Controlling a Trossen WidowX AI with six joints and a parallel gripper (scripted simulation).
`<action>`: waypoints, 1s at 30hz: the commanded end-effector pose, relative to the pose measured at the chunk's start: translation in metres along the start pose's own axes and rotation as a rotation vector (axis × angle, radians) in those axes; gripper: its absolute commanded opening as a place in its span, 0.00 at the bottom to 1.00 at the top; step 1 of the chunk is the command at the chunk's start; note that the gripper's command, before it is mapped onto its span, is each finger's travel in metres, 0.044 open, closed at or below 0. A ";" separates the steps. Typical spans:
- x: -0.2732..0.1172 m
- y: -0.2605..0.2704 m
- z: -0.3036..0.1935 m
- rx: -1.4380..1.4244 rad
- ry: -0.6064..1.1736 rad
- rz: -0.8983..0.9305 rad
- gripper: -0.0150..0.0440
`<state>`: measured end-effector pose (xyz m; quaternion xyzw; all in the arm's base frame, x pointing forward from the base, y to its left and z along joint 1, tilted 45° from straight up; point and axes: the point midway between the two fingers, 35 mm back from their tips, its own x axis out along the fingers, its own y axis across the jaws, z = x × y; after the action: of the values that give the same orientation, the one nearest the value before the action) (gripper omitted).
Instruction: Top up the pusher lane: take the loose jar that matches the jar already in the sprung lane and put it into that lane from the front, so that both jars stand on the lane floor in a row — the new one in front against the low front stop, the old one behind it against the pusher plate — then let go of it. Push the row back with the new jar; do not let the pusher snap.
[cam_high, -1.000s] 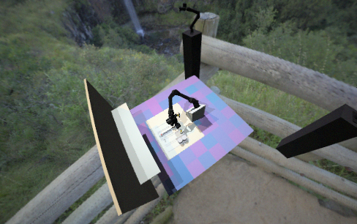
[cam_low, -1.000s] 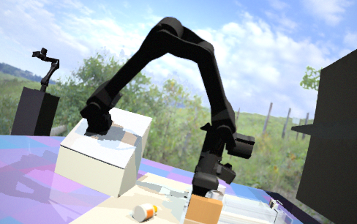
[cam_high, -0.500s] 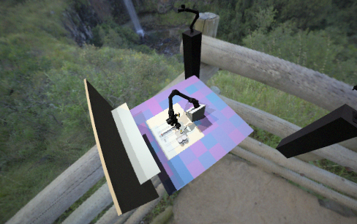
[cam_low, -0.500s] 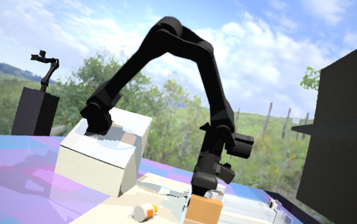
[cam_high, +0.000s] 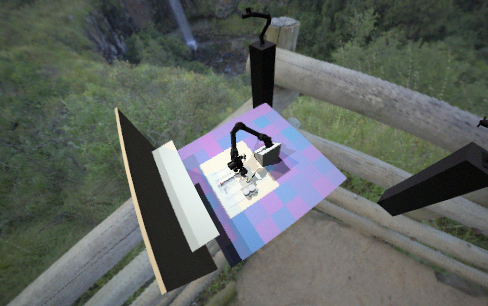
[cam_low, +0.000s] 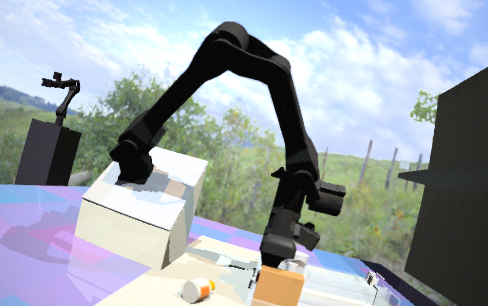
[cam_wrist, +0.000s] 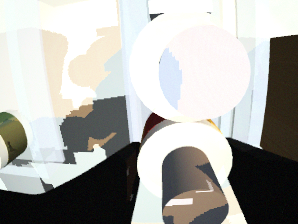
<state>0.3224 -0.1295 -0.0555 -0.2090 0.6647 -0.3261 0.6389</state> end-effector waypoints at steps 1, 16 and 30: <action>0.000 0.000 0.000 0.006 -0.002 -0.003 0.25; 0.000 0.000 0.000 0.006 -0.002 -0.003 0.65; -0.020 0.001 0.000 0.006 -0.002 -0.002 0.76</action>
<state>0.3217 -0.1177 -0.0466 -0.2112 0.6659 -0.3267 0.6366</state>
